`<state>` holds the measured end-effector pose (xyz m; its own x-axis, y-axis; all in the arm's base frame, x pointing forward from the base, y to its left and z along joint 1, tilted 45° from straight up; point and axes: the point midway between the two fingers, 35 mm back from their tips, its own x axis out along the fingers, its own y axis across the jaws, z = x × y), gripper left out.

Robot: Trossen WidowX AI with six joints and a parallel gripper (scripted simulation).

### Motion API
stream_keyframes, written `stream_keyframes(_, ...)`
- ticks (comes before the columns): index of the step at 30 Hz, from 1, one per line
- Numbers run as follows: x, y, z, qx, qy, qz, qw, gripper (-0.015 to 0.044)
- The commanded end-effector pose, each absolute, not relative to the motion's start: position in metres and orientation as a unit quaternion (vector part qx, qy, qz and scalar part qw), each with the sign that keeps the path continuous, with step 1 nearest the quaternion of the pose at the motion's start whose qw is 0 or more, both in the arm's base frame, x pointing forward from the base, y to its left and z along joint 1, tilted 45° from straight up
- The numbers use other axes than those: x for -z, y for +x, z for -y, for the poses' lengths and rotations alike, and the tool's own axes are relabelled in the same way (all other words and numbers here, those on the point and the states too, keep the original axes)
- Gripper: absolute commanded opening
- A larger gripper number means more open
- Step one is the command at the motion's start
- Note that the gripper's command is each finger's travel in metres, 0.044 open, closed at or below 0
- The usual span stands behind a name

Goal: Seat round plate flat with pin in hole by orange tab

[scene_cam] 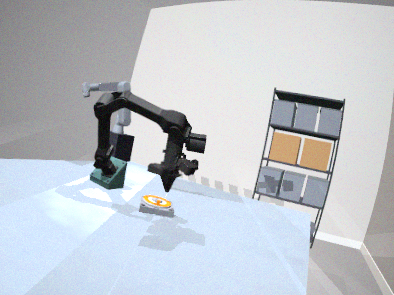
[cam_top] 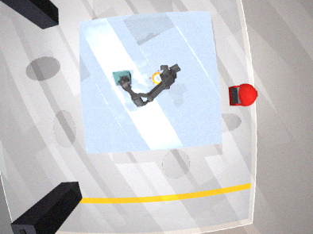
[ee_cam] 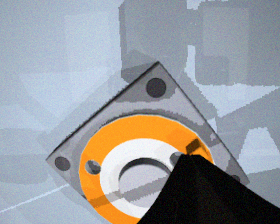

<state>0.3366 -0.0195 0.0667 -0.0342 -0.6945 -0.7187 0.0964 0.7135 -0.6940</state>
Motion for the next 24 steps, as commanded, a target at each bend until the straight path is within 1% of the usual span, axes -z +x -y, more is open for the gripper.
stream_keyframes(1, -0.052, 0.333, 0.036, 0.304, -0.233, -0.659, 0.647, 0.0)
stream_keyframes(7, -0.036, 0.331, 0.052, 0.305, -0.234, -0.659, 0.647, 0.0)
stream_keyframes(24, -0.045, 0.32, 0.06, 0.305, -0.234, -0.659, 0.646, 0.0)
